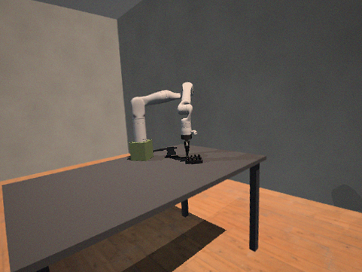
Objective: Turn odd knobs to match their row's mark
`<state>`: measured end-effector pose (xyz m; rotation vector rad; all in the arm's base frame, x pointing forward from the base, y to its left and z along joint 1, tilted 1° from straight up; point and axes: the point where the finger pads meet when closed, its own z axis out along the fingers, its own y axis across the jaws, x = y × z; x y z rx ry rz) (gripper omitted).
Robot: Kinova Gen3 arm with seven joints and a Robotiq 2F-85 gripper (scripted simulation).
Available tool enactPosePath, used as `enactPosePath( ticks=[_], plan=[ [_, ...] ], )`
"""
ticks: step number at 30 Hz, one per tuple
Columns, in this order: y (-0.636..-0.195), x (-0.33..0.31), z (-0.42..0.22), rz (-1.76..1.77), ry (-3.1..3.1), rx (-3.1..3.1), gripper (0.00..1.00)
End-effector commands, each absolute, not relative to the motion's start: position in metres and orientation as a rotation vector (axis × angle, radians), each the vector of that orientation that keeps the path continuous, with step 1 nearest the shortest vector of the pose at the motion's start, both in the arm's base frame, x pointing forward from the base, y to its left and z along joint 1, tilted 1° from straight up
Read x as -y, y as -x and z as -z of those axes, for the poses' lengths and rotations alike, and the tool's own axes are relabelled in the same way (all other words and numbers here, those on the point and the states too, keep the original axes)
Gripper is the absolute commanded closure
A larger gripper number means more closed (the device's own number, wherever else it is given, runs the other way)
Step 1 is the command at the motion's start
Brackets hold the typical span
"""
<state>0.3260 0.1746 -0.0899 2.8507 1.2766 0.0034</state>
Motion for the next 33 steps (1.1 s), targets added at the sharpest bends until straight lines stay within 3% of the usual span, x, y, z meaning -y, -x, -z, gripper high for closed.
enactPosePath(
  ticks=[1, 33],
  plan=[
    [-0.3264, -0.1748, 0.0894, -0.005, -2.851, -1.277, 0.92],
    [-0.3264, -0.1748, 0.0894, -0.005, -2.845, -1.291, 0.92]
  ],
)
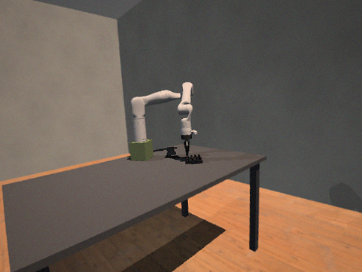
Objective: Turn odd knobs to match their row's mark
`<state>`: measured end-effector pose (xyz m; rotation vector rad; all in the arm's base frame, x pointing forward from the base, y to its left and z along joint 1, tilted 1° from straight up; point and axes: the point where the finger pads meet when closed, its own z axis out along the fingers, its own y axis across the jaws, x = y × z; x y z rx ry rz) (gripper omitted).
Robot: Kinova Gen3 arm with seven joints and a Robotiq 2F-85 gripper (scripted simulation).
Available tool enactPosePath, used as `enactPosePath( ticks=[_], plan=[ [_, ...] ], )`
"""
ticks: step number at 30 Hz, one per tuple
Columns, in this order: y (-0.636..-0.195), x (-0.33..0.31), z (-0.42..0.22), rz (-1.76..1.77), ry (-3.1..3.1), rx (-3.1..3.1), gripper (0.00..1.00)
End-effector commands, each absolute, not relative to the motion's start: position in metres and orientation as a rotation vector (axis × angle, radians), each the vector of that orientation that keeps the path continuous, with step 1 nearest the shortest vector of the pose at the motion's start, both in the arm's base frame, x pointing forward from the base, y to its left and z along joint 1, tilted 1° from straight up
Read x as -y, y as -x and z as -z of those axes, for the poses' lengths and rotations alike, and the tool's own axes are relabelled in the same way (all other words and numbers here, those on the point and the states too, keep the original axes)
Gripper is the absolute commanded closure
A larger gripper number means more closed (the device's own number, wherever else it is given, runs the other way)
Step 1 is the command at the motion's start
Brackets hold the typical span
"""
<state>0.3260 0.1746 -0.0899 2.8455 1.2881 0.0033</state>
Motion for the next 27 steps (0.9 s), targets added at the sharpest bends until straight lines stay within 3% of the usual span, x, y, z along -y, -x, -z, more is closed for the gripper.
enactPosePath(
  ticks=[1, 27],
  plan=[
    [-0.3264, -0.1748, 0.0894, -0.005, -2.843, -1.295, 0.92],
    [-0.3264, -0.1748, 0.0894, -0.002, -2.681, -1.602, 0.92]
  ],
)
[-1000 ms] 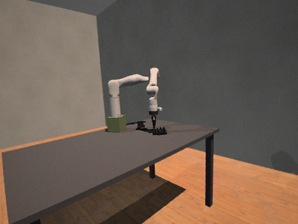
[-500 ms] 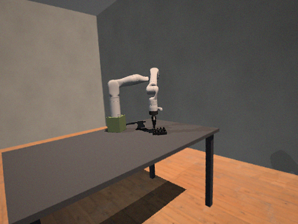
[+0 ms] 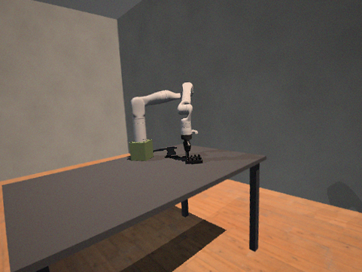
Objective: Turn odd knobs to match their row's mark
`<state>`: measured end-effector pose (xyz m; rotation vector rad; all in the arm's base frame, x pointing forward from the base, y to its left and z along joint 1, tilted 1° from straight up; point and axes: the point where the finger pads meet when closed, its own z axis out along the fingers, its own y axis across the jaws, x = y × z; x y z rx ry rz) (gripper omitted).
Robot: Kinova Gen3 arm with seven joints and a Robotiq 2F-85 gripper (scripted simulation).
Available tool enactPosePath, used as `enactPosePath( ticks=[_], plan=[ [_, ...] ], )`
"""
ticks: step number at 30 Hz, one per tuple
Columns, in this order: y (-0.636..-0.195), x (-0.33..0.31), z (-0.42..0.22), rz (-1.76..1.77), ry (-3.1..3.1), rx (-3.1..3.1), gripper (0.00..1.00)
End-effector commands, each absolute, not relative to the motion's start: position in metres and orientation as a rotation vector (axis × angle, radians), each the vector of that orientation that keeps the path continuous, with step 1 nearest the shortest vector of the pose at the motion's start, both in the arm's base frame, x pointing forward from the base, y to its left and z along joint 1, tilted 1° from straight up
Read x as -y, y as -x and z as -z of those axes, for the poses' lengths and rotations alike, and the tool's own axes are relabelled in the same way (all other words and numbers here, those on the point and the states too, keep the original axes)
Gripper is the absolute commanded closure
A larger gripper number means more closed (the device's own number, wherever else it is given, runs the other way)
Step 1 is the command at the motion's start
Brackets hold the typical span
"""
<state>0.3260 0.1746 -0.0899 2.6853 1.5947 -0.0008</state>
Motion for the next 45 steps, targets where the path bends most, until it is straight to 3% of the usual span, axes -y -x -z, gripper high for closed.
enactPosePath(
  ticks=[1, 45],
  plan=[
    [-0.3264, -0.1748, 0.0894, -0.002, -2.681, -1.602, 0.92],
    [-0.3265, -0.1748, 0.0894, 0.012, -1.584, -2.694, 0.92]
  ],
)
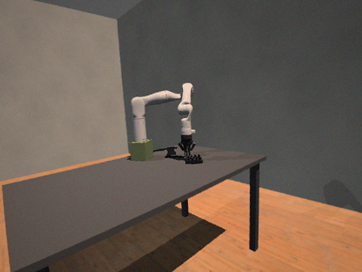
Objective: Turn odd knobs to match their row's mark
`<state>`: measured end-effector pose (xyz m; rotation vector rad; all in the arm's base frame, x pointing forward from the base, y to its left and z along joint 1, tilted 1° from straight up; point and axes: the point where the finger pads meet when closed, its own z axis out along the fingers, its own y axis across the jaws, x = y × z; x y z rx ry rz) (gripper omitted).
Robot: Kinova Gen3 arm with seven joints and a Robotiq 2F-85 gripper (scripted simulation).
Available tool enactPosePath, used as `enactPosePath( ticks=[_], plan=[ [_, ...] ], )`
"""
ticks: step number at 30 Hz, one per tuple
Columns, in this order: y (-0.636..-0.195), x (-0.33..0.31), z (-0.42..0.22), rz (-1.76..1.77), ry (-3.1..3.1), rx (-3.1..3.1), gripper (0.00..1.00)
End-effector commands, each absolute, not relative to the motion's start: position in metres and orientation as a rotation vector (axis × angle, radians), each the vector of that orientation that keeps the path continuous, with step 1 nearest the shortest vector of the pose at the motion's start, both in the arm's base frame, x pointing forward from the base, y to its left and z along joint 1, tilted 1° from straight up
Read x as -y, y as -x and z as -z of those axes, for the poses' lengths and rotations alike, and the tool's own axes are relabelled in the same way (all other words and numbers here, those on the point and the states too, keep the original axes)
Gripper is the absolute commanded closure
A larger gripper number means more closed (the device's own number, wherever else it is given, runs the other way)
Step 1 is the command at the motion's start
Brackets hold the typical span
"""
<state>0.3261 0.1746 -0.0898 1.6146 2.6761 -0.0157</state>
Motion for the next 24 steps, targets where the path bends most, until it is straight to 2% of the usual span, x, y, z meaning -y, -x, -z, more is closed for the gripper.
enactPosePath(
  ticks=[1, 24],
  plan=[
    [-0.3265, -0.1748, 0.0894, 0.012, -1.551, -2.713, 0.92],
    [-0.3265, -0.1748, 0.0894, 0.016, -1.093, -2.929, 0.92]
  ],
)
